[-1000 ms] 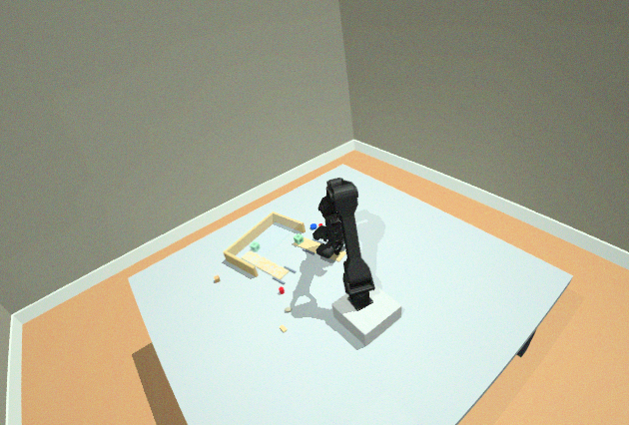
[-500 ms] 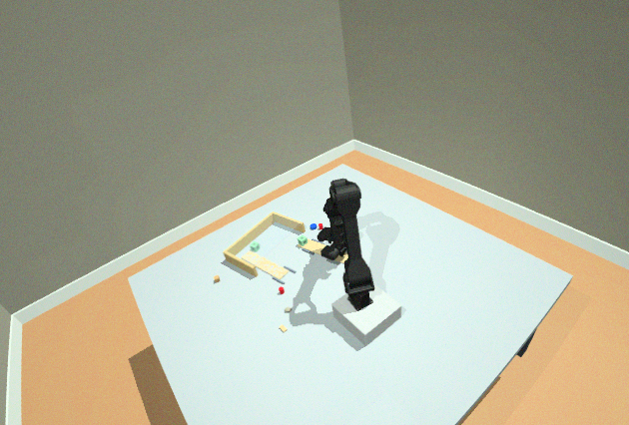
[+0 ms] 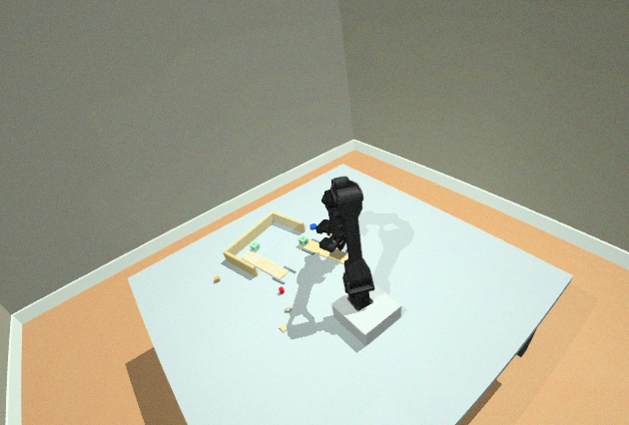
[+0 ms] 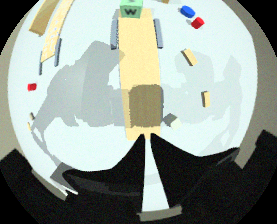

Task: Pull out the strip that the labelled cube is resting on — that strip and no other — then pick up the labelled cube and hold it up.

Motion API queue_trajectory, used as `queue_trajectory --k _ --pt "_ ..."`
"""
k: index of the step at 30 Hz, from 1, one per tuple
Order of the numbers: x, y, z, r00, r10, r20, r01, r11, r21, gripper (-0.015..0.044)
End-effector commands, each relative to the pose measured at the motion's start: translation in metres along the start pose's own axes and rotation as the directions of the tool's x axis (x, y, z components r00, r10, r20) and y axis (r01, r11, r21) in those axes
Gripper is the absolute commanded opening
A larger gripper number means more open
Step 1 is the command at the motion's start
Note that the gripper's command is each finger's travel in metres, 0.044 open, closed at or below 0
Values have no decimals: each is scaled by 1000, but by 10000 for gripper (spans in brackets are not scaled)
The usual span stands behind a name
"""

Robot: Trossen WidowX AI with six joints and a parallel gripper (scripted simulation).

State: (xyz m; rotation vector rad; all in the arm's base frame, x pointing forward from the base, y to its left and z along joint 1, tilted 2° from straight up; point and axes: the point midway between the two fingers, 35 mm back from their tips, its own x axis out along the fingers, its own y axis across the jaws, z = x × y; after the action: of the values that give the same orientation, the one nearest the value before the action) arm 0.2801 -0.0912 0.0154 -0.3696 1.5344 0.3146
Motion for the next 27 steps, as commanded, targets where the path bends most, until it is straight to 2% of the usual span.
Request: queue_trajectory --k 1,4,14,27 --pt "-2 0 12 1000 -2 -2 2 994 106 105" --pt "-2 4 25 1000 -2 0 2 984 180 184" --pt "-3 11 60 1000 -1 3 0 983 183 440" --pt "-7 16 107 1000 0 8 -1 983 183 440"
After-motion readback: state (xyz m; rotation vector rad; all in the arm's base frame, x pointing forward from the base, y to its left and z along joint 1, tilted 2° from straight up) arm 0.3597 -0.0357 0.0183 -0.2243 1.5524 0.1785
